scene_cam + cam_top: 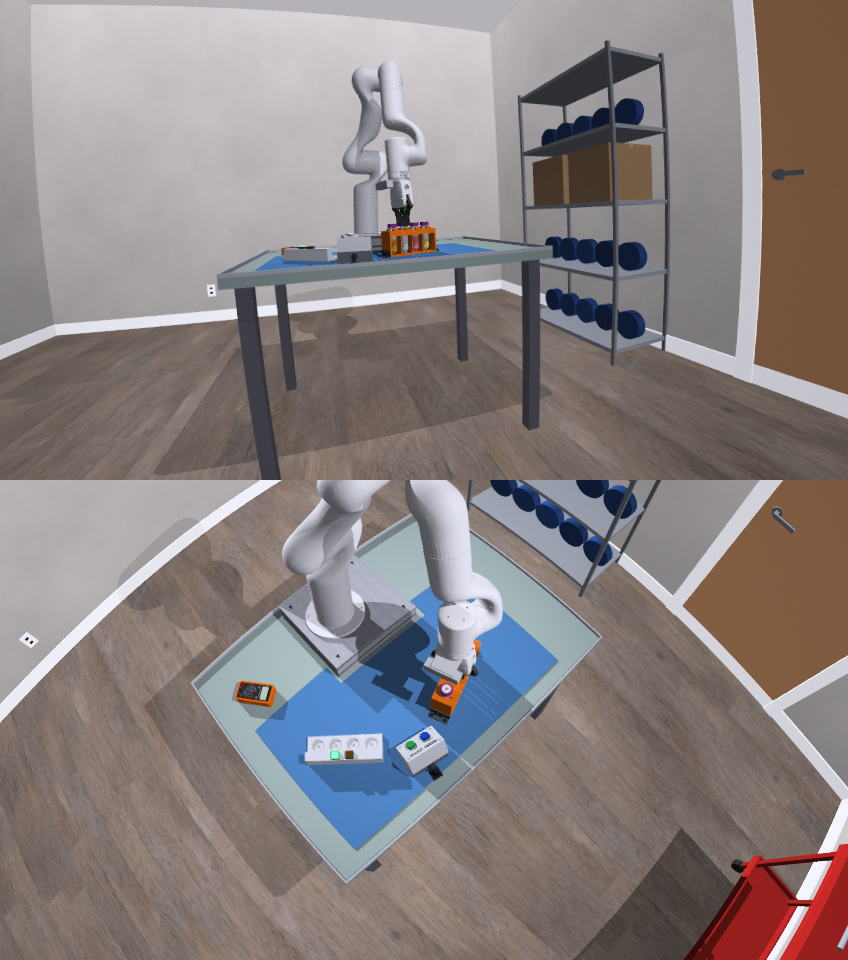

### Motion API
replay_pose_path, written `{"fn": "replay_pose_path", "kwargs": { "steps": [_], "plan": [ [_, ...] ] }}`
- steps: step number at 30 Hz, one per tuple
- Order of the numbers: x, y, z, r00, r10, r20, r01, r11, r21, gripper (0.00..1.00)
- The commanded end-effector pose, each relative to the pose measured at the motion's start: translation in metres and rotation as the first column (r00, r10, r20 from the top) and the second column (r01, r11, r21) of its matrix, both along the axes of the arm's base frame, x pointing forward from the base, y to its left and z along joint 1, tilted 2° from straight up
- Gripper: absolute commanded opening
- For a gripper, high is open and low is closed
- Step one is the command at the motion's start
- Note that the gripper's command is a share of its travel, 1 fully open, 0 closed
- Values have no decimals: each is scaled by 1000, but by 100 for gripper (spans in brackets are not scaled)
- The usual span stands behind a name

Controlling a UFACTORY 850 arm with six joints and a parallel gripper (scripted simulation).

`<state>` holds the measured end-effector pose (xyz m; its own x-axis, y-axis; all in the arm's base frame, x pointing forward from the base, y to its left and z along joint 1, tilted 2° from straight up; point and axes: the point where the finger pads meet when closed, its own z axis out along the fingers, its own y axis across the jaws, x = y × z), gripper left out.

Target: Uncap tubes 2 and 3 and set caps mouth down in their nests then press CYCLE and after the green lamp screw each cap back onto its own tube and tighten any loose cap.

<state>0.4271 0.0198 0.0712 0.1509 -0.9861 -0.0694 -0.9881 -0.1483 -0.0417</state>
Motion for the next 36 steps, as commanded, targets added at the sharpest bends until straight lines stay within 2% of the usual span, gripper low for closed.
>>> {"fn": "replay_pose_path", "kwargs": {
  "steps": [1,7,14,21,22,32,33,35,36],
  "plan": [
    [1,0,0,994,-104,-22,103,994,-37,0],
    [1,0,0,919,-392,-33,391,920,-36,0],
    [1,0,0,748,-662,-46,661,750,-39,0],
    [1,0,0,748,-662,-46,661,750,-39,0],
    [1,0,0,748,-662,-46,661,750,-39,46],
    [1,0,0,748,-662,-46,661,750,-39,46],
    [1,0,0,774,-631,-44,630,775,-38,46],
    [1,0,0,774,-631,-44,630,775,-38,46],
    [1,0,1,799,-600,-43,599,800,-38,46]
  ]
}}
